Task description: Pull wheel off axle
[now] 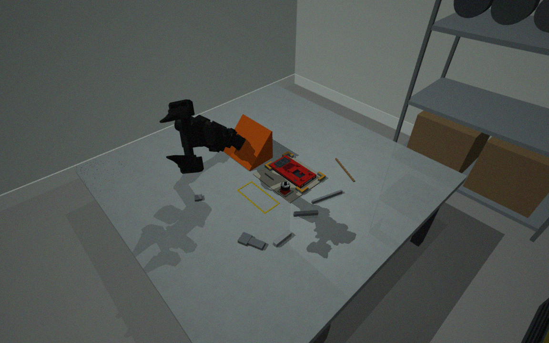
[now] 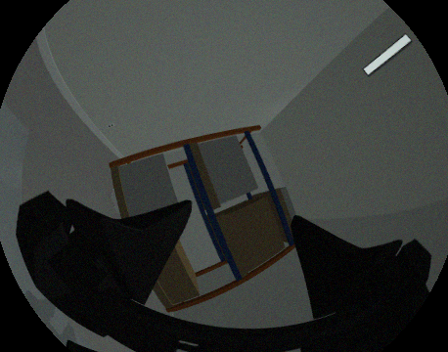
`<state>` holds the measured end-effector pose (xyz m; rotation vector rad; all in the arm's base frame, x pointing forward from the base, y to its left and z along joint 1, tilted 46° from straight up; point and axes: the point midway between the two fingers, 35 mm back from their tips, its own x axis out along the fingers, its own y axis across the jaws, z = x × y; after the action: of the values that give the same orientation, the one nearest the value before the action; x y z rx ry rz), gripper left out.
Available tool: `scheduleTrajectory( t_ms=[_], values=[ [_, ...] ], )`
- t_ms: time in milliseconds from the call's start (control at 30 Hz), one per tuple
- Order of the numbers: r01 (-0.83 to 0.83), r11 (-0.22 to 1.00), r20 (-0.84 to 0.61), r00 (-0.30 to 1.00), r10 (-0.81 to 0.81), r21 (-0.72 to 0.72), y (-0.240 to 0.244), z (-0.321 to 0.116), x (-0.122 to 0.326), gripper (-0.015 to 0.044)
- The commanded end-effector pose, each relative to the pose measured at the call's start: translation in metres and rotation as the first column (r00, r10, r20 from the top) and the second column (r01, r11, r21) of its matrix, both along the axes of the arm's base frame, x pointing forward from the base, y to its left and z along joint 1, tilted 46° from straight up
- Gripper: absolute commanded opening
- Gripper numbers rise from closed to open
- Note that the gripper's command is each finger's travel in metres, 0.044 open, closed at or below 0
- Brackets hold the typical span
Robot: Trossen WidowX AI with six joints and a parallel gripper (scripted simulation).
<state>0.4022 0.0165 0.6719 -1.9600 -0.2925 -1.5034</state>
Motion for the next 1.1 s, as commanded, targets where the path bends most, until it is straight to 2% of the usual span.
scheduleTrajectory(
  t_ms=[0,100,300,467,600,767,900,1067],
  values=[
    [-0.009,1.0,-0.007,1.0,0.009,0.003,0.0,-0.001,0.002,0.0374],
    [-0.125,0.99,-0.109,0.985,0.131,0.061,0.007,-0.02,0.033,0.03],
    [-0.325,0.896,-0.312,0.855,0.415,0.302,0.024,-0.083,0.103,0.03],
    [-0.352,0.761,-0.389,0.698,0.601,0.545,0.039,-0.15,0.146,0.03],
    [-0.283,0.63,-0.393,0.582,0.712,0.723,0.049,-0.208,0.168,0.03],
    [-0.107,0.45,-0.349,0.485,0.802,0.886,0.061,-0.286,0.181,0.03],
    [0.071,0.303,-0.3,0.462,0.835,0.951,0.067,-0.348,0.178,0.03],
    [0.3,0.115,-0.259,0.5,0.826,0.947,0.071,-0.423,0.158,0.03]
  ],
)
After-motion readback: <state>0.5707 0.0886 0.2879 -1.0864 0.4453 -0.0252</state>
